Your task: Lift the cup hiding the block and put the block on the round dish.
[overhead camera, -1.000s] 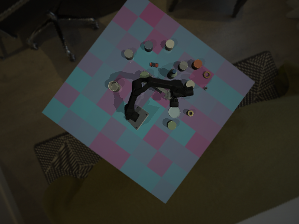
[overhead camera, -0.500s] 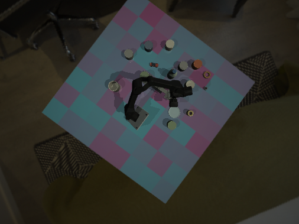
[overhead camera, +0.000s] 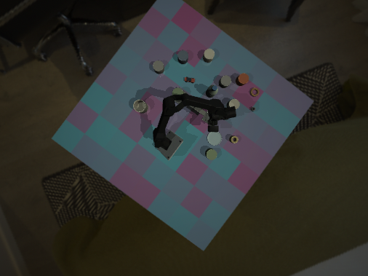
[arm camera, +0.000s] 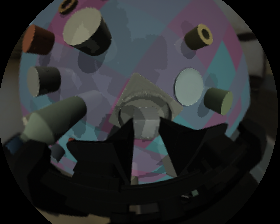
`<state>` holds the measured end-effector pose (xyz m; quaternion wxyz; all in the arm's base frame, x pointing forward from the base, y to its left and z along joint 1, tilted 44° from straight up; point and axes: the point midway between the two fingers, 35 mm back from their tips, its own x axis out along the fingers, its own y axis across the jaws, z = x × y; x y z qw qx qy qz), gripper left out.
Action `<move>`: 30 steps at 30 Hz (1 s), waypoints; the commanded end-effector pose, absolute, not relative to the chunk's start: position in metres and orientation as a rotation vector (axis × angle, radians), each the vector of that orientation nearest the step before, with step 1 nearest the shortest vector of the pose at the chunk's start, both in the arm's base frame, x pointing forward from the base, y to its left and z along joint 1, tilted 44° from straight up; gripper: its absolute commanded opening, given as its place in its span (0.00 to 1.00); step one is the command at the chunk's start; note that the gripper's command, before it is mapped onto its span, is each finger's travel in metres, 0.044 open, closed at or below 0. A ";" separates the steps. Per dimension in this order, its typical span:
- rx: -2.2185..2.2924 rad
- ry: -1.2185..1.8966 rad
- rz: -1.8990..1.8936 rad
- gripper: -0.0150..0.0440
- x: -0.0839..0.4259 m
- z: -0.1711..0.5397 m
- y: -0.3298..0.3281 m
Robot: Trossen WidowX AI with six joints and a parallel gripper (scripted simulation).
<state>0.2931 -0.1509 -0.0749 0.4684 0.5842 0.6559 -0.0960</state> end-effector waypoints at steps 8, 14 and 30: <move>1.436 1.606 -0.240 0.25 0.293 -0.060 -0.168; 1.435 1.606 -0.241 0.25 0.289 -0.037 -0.190; 1.433 1.607 -0.245 0.25 0.265 -0.043 -0.222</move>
